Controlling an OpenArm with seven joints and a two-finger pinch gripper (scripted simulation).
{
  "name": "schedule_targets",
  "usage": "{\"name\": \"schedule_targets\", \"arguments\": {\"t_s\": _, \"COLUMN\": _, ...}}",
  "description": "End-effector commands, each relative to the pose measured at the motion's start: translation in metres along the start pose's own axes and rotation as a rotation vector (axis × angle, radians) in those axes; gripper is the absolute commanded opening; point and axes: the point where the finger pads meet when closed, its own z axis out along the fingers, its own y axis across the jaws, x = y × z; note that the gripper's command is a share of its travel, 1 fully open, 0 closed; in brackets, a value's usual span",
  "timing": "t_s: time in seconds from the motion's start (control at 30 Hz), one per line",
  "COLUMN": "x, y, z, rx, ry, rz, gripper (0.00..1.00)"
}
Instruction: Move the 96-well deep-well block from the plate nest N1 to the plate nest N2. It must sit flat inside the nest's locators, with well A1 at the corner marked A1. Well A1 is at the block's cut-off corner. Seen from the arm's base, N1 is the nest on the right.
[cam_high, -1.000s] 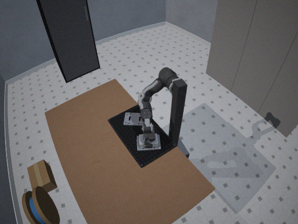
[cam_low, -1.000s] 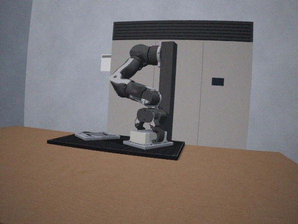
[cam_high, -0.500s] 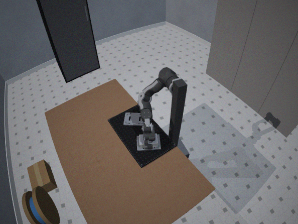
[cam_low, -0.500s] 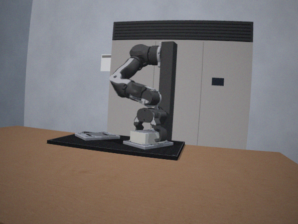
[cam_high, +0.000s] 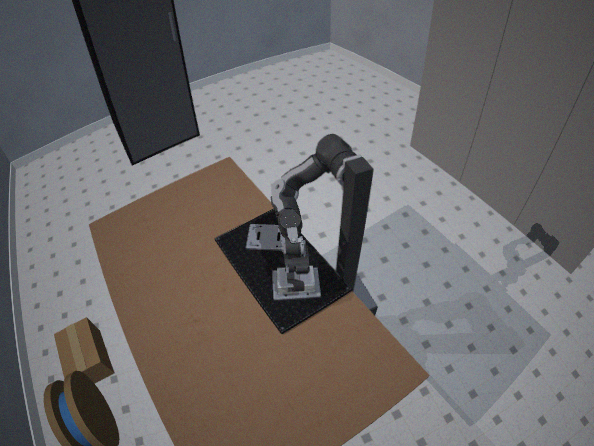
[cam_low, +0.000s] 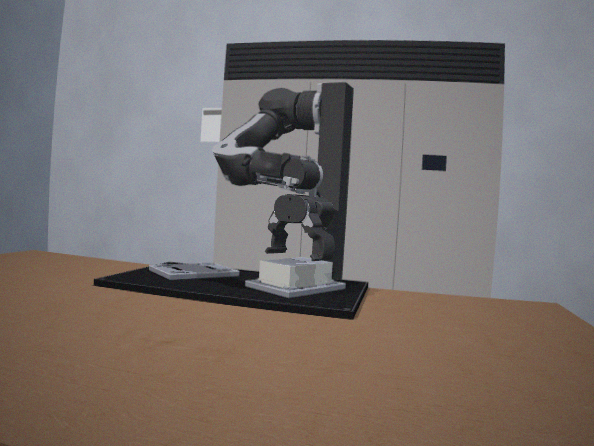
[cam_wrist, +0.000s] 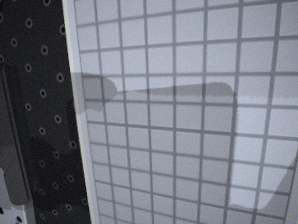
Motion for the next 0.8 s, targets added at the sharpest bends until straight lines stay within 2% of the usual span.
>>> {"name": "schedule_targets", "arguments": {"t_s": 0.0, "x": 0.0, "y": -0.001, "z": 0.0, "rx": 0.008, "ry": 0.001, "rz": 0.004, "gripper": 0.77}}
{"name": "schedule_targets", "arguments": {"t_s": 0.23, "x": 0.0, "y": -0.001, "z": 0.0, "rx": 0.008, "ry": 0.001, "rz": 0.004, "gripper": 0.77}}
{"name": "schedule_targets", "arguments": {"t_s": 0.4, "x": 0.0, "y": -0.001, "z": -0.04, "rx": 0.008, "ry": 0.001, "rz": 0.004, "gripper": 0.77}}
{"name": "schedule_targets", "arguments": {"t_s": 0.77, "x": 0.0, "y": -0.001, "z": -0.04, "rx": 0.008, "ry": 0.001, "rz": 0.004, "gripper": 0.77}}
